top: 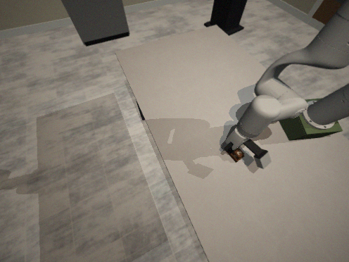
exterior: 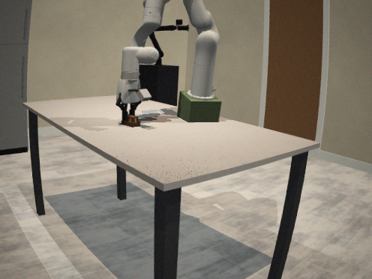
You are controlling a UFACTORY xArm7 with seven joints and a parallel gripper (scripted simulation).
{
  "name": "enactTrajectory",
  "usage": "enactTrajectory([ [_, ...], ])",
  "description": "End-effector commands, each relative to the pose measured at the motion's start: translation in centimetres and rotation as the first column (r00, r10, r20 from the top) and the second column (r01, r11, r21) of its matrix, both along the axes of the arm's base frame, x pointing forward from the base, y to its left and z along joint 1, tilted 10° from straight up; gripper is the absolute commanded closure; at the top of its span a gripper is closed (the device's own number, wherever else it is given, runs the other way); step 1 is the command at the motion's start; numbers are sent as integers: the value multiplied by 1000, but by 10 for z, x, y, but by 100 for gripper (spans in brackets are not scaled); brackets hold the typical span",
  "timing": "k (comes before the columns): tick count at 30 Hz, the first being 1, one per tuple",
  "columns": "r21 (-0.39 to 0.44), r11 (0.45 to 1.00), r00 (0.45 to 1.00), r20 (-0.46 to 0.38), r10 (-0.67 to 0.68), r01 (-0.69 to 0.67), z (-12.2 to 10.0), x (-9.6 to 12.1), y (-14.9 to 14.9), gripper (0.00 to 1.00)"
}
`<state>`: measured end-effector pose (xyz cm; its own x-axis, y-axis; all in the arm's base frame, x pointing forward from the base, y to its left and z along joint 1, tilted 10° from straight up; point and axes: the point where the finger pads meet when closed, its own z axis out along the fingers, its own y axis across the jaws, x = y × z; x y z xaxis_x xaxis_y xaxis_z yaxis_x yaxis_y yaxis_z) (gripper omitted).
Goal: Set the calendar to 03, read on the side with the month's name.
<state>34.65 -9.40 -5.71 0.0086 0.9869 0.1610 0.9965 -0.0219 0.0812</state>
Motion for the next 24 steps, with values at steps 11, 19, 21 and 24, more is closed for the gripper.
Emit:
enactTrajectory([
  [11, -2, 1000, 1000, 2, -1, 1, 1, 1, -1, 73],
  [19, -2, 1000, 1000, 2, -1, 1, 1, 1, -1, 73],
  [21, -2, 1000, 1000, 2, -1, 1, 1, 1, -1, 69],
  [24, -2, 1000, 1000, 2, -1, 1, 1, 1, -1, 65],
])
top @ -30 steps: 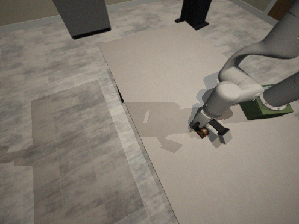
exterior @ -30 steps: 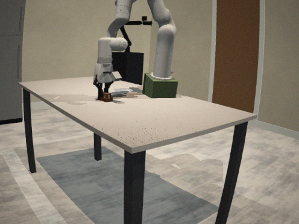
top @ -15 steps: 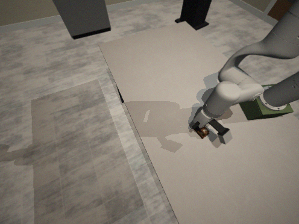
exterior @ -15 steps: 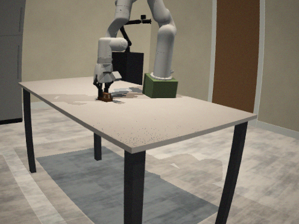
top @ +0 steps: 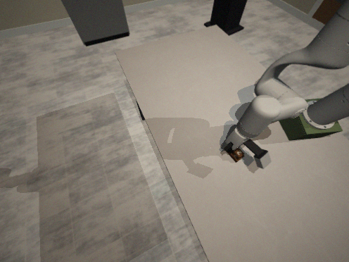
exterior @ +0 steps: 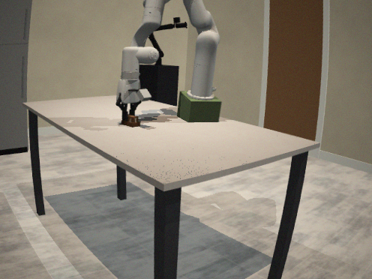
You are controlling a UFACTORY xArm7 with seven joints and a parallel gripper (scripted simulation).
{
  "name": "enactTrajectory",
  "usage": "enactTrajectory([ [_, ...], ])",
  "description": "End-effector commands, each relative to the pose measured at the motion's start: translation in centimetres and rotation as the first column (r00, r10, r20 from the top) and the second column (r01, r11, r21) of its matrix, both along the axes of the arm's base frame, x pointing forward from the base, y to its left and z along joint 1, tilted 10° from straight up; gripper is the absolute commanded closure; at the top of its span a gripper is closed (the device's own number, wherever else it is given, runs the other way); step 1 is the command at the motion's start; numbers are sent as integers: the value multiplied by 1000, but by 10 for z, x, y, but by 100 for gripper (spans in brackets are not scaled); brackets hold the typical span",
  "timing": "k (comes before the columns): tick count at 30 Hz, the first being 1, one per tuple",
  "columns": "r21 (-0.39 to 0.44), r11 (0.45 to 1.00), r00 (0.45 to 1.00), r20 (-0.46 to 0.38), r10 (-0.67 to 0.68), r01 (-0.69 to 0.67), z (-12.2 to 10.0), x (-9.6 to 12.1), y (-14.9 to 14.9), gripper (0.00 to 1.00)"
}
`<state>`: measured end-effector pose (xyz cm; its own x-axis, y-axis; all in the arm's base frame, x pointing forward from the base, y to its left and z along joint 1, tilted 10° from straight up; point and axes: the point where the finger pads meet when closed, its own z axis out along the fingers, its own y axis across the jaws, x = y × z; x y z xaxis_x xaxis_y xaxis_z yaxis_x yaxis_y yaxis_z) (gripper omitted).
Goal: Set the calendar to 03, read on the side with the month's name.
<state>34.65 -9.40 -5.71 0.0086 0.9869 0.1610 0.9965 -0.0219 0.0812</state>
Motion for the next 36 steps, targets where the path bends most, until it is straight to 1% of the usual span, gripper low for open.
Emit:
enactTrajectory([
  [1, -2, 1000, 1000, 2, -1, 1, 1, 1, -1, 65],
  [2, -2, 1000, 1000, 2, -1, 1, 1, 1, -1, 65],
  [3, -2, 1000, 1000, 2, -1, 1, 1, 1, -1, 61],
  [5, -2, 1000, 1000, 2, -1, 1, 1, 1, -1, 61],
  [6, -2, 1000, 1000, 2, -1, 1, 1, 1, -1, 57],
  [10, -2, 1000, 1000, 2, -1, 1, 1, 1, -1, 57],
  [11, -2, 1000, 1000, 2, -1, 1, 1, 1, -1, 53],
  [26, -2, 1000, 1000, 2, -1, 1, 3, 1, -1, 53],
  [31, -2, 1000, 1000, 2, -1, 1, 15, 0, -3, 53],
  [36, -2, 1000, 1000, 2, -1, 1, 36, -2, -6, 53],
])
